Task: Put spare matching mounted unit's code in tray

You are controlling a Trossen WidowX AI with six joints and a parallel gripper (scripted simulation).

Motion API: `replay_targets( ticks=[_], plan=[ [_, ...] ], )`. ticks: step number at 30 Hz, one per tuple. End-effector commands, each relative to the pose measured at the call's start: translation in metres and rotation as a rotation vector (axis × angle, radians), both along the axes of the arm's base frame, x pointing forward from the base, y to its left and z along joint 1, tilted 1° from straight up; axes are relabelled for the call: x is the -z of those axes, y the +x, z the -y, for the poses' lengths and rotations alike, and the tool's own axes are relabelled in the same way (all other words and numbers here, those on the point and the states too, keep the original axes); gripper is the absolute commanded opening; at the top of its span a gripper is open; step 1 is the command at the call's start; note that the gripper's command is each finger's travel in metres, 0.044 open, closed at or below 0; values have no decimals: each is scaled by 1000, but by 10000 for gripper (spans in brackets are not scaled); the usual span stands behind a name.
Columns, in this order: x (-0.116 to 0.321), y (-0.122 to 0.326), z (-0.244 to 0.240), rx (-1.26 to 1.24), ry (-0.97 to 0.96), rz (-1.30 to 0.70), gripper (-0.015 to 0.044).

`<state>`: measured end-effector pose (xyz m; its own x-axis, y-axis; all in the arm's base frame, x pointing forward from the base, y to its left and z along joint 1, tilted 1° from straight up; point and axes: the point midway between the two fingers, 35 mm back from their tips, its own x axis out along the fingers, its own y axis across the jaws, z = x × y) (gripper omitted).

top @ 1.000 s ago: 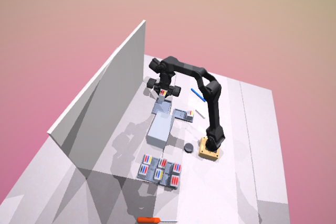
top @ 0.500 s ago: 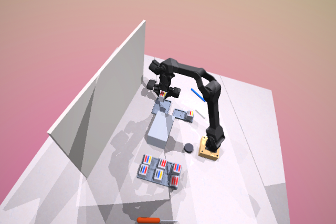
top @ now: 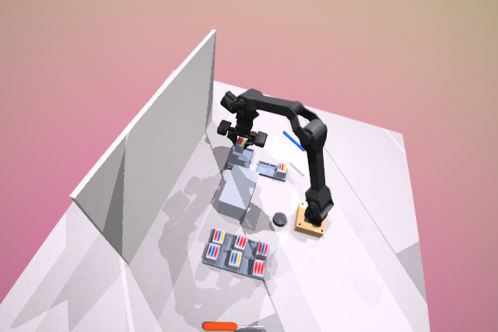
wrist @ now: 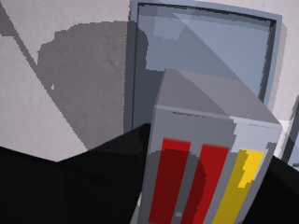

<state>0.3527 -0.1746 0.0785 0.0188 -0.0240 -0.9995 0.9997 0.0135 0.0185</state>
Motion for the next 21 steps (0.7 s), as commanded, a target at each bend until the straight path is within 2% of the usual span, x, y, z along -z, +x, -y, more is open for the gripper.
replay_targets(
  ticks=[1,21],
  plan=[
    [3,0,0,3,2,2,0],
    [18,-1,-1,3,2,2,0]
  ],
)
